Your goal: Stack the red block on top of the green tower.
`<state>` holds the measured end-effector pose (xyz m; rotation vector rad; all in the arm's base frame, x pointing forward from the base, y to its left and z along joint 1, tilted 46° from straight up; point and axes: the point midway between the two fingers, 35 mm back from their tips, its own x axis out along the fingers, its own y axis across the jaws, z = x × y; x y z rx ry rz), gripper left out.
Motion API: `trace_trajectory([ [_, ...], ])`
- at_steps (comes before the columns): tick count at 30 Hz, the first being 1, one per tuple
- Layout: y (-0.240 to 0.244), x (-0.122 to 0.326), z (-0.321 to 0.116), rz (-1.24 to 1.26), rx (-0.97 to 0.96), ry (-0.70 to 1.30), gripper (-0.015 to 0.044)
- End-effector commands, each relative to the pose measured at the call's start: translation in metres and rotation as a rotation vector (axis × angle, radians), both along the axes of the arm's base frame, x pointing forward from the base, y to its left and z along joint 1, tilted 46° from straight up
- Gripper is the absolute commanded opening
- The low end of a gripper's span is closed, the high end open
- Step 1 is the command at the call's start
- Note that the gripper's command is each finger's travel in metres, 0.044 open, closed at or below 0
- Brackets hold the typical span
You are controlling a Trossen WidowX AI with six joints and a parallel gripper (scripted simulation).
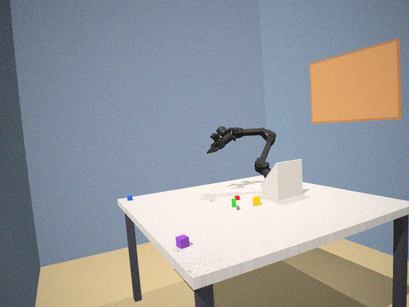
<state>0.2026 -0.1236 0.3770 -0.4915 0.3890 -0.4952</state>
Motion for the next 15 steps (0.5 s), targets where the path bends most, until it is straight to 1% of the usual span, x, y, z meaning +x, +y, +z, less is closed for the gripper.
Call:
trace_trajectory([
  [1,0.0,0.001,-0.002,-0.001,0.007,0.005,0.0426],
  [2,-0.001,0.005,-0.008,-0.003,0.026,0.019,0.044],
  [8,-0.001,0.039,-0.082,-0.049,0.22,0.196,0.044],
  [15,0.008,0.054,-0.168,-0.177,0.351,0.428,0.044],
])
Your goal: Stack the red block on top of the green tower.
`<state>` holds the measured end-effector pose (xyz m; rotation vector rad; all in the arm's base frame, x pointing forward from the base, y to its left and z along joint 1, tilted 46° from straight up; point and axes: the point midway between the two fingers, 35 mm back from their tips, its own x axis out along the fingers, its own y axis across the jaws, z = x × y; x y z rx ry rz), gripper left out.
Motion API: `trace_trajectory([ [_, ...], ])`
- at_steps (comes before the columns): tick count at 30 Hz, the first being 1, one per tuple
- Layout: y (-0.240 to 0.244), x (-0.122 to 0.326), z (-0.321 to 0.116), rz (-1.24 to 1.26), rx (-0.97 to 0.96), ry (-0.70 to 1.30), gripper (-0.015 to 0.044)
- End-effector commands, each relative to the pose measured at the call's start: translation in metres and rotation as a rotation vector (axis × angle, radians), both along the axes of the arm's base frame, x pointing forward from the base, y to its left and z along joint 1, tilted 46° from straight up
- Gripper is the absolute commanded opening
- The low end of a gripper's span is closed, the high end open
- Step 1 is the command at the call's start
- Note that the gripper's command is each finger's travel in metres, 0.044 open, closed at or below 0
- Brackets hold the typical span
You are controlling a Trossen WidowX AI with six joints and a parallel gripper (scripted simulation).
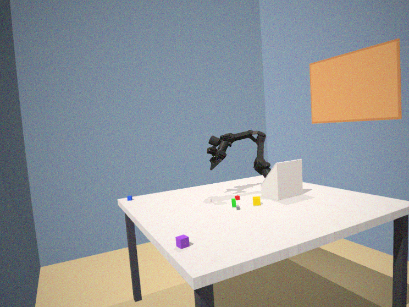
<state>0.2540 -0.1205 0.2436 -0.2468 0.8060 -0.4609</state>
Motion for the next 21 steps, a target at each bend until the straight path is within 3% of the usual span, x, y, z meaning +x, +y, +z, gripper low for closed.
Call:
trace_trajectory([
  [1,0.006,0.002,-0.046,-0.063,0.045,0.136,0.044],
  [10,0.019,-0.014,-0.128,-0.217,0.018,0.419,0.044],
  [21,0.031,-0.052,-0.187,-0.335,-0.18,0.657,0.044],
])
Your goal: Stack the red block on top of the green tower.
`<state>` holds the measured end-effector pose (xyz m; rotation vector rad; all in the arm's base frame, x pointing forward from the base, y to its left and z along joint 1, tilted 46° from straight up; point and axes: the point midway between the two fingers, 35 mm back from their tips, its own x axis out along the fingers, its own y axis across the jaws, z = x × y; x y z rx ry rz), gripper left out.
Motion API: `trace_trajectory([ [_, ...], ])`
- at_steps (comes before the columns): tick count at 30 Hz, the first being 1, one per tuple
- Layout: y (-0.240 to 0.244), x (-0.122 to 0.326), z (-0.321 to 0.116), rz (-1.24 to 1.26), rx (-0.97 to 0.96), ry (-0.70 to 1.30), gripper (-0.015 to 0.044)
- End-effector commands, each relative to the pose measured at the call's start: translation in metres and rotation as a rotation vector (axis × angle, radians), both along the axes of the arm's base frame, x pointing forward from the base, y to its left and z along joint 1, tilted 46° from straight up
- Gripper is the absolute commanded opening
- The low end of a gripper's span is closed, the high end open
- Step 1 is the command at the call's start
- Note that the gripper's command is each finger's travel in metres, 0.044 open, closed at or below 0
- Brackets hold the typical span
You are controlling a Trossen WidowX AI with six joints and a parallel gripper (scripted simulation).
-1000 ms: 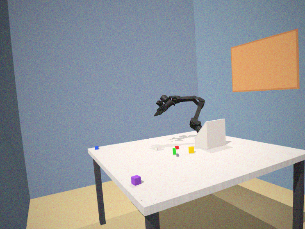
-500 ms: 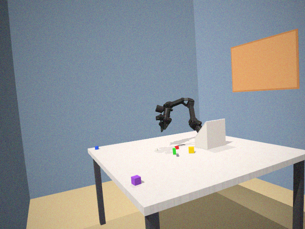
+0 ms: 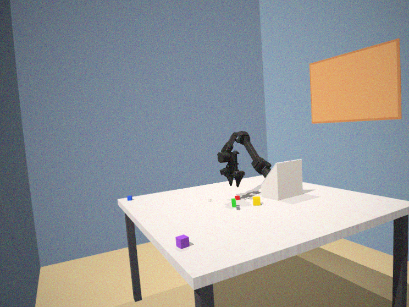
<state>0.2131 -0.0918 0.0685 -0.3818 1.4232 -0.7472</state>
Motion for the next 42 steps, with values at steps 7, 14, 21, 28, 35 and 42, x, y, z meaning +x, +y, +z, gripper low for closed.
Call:
trace_trajectory([
  [7,0.004,-0.012,-0.014,-0.007,-0.058,0.063,0.044],
  [14,-0.018,-0.014,-0.036,-0.007,-0.059,0.062,0.044],
  [21,-0.024,-0.015,-0.04,-0.007,-0.06,0.062,0.044],
  [28,-0.03,-0.015,-0.046,-0.007,-0.06,0.062,0.044],
  [35,-0.039,-0.015,-0.054,-0.007,-0.06,0.062,0.044],
  [42,-0.047,-0.017,-0.062,-0.007,-0.062,0.063,0.044],
])
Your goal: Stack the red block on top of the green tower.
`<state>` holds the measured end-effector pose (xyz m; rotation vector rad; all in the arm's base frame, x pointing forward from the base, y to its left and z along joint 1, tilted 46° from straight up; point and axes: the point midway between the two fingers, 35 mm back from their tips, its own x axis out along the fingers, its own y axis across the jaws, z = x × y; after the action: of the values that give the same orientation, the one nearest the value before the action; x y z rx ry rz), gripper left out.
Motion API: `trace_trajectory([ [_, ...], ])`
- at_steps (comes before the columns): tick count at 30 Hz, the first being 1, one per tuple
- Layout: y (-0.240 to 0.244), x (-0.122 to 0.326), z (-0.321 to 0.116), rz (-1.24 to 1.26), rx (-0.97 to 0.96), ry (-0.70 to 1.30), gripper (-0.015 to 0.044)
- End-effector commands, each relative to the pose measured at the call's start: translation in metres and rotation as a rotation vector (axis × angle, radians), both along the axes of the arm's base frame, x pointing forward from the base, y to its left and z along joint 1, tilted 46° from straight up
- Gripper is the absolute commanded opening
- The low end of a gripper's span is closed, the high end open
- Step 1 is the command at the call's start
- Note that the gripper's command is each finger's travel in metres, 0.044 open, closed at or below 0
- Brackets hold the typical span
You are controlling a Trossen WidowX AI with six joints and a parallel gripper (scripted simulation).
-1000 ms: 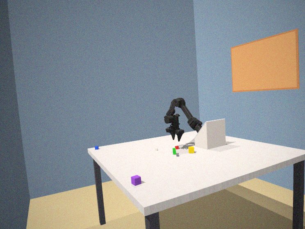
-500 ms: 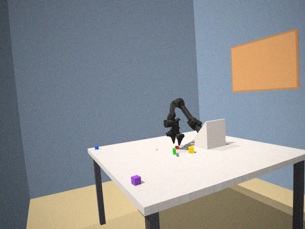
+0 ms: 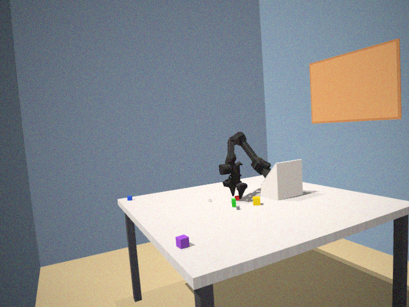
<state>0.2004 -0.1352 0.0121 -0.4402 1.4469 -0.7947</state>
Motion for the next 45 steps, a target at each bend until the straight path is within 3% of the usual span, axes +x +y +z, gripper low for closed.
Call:
trace_trajectory([
  [1,-0.004,-0.0043,-0.0058,0.002,-0.002,0.019,0.044],
  [18,-0.0038,-0.0042,-0.0055,0.002,-0.002,0.019,0.044],
  [31,-0.0038,-0.0042,-0.0055,0.002,-0.002,0.019,0.0099],
  [40,-0.0038,-0.0042,-0.0055,0.002,-0.002,0.019,0.0039],
  [42,-0.0022,-0.0039,-0.0042,0.002,-0.002,0.019,0.0],
  [45,0.0034,-0.0027,0.001,0.002,0.0,0.019,0.0],
])
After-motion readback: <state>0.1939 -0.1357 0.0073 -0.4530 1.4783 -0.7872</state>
